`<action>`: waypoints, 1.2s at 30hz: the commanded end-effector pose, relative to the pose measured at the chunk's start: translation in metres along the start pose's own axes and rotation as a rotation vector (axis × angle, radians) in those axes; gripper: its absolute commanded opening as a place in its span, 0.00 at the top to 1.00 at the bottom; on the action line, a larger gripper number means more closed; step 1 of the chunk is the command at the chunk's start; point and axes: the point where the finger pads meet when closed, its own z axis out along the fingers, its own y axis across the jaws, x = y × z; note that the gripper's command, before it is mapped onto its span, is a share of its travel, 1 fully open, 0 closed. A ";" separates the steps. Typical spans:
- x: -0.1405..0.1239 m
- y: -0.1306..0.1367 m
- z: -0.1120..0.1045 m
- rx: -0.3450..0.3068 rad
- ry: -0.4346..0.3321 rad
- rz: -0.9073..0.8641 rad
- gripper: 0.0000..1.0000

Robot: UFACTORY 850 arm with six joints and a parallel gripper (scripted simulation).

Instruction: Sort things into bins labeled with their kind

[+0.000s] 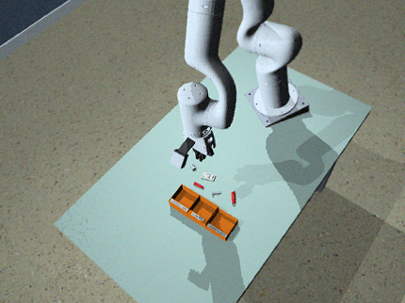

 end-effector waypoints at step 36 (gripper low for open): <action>0.106 0.010 0.138 0.001 0.001 -0.017 0.93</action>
